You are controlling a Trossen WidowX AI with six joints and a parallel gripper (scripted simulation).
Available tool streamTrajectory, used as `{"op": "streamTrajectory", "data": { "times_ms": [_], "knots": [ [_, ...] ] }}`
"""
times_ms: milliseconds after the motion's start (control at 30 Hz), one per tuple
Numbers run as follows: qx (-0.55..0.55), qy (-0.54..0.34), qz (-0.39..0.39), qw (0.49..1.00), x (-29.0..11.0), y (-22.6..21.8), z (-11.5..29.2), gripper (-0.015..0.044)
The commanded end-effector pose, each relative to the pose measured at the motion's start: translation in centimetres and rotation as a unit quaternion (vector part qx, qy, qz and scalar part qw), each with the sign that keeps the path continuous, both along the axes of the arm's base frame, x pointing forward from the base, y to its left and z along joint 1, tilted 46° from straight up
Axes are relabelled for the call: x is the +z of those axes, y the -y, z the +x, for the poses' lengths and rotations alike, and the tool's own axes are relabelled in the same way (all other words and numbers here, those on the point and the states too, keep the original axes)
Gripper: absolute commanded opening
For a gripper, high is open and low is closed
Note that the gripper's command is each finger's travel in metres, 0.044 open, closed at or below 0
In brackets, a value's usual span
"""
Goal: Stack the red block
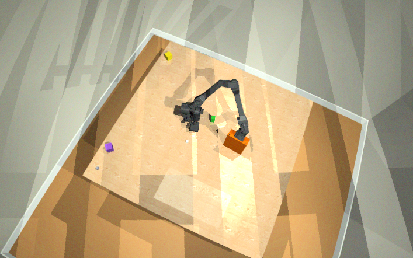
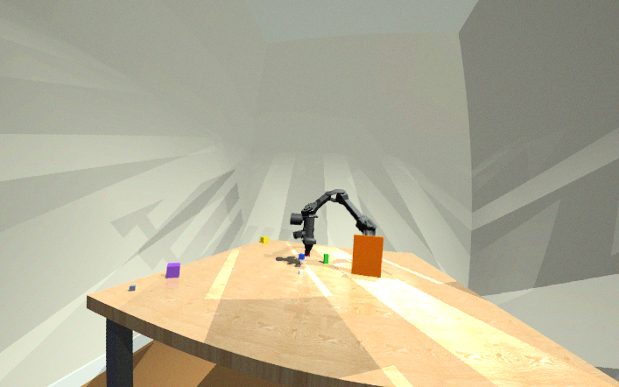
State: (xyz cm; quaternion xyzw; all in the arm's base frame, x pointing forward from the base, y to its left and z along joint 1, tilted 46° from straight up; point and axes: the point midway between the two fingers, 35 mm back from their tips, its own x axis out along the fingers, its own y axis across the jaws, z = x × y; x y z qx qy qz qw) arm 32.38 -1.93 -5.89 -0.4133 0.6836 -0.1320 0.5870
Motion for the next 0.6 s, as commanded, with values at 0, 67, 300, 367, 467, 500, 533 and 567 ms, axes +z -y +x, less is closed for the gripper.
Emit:
{"op": "streamTrajectory", "data": {
  "times_ms": [0, 67, 300, 367, 467, 500, 533, 567],
  "knots": [
    [0.0, 0.005, 0.003, 1.0, 1.5, -1.6, 0.1, 0.0],
    [0.0, 0.005, 0.003, 1.0, 2.2, -2.3, 0.1, 0.0],
    [0.0, 0.005, 0.003, 1.0, 4.2, -4.4, -0.1, 0.0],
    [0.0, 0.005, 0.003, 1.0, 4.2, -4.4, -0.1, 0.0],
    [0.001, 0.005, 0.003, 1.0, 4.1, -4.4, -0.1, 0.0],
    [0.0, 0.005, 0.003, 1.0, 4.2, -4.5, -0.1, 0.0],
    [0.0, 0.005, 0.003, 1.0, 4.2, -4.4, -0.1, 0.0],
    [0.0, 0.005, 0.004, 1.0, 4.4, -4.3, -0.2, 0.0]
  ]
}}
